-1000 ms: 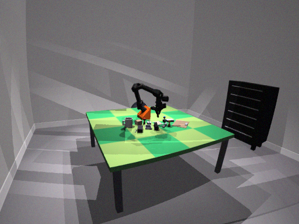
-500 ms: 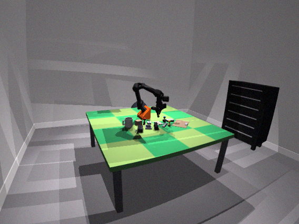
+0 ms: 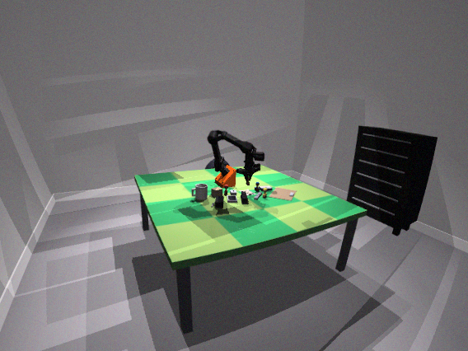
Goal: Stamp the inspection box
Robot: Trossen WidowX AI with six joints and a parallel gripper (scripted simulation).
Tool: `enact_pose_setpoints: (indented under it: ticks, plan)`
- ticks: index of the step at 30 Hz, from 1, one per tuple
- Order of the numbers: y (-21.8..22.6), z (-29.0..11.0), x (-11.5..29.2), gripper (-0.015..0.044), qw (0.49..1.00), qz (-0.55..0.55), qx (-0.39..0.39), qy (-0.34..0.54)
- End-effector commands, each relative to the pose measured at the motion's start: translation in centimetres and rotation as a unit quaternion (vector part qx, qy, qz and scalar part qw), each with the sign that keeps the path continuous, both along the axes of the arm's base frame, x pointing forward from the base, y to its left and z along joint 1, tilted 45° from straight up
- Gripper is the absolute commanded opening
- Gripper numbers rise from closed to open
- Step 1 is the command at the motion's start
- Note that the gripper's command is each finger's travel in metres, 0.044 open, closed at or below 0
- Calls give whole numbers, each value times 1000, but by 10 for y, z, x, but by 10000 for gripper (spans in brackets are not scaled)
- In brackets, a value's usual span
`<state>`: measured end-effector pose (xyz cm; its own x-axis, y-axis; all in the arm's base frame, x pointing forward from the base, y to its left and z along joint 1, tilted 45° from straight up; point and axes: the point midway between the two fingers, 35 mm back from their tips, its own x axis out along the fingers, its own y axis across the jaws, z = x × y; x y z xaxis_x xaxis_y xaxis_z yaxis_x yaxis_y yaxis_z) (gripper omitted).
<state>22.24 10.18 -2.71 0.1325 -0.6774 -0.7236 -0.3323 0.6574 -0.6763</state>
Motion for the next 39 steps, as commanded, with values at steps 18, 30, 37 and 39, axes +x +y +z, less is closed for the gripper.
enact_pose_setpoints:
  ticks: [18,30,37,39]
  plan:
    - [-9,-10,2,0,1000,4,0,0]
    - [-15,-16,3,0,1000,5,0,-1]
    - [-18,-19,4,0,1000,6,0,-1]
    - [-19,-20,4,0,1000,6,0,-1]
